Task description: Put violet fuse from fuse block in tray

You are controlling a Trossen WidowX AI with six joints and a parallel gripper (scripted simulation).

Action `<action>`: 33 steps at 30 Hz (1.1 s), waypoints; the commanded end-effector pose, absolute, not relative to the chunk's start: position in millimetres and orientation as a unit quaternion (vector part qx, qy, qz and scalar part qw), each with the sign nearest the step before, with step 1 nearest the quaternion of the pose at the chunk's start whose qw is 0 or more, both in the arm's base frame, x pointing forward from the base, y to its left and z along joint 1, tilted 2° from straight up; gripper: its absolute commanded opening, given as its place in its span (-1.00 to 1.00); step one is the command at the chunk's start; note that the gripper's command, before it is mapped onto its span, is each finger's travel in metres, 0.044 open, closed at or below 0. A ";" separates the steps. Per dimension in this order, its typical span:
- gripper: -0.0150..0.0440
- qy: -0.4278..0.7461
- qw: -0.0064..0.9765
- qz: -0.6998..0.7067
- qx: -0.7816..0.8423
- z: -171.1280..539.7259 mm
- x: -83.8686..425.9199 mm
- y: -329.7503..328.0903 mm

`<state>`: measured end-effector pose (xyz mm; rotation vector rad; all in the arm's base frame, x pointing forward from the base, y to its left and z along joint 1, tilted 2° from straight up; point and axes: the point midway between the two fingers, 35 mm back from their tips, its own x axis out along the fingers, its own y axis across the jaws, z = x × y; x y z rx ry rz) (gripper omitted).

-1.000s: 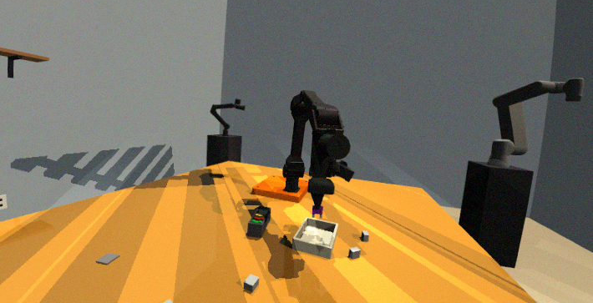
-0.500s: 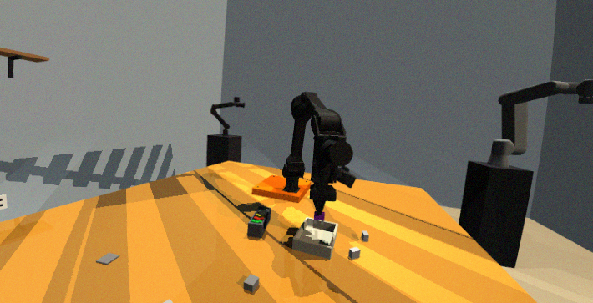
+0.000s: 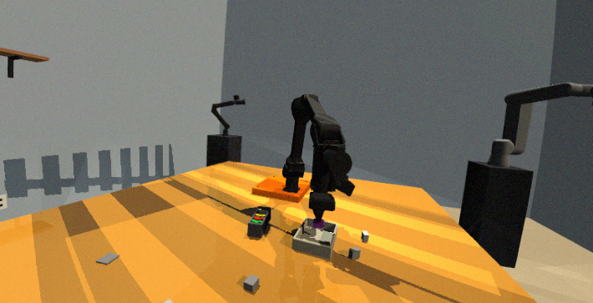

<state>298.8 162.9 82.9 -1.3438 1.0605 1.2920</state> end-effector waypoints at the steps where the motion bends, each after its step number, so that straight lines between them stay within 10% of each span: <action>1: -0.49 0.438 0.477 0.527 -0.550 79.0 298.7 161.9; 14: 0.63 0.435 0.478 0.529 -0.550 84.2 298.7 162.9; 33: 0.63 0.437 0.475 0.530 -0.549 117.0 296.1 161.7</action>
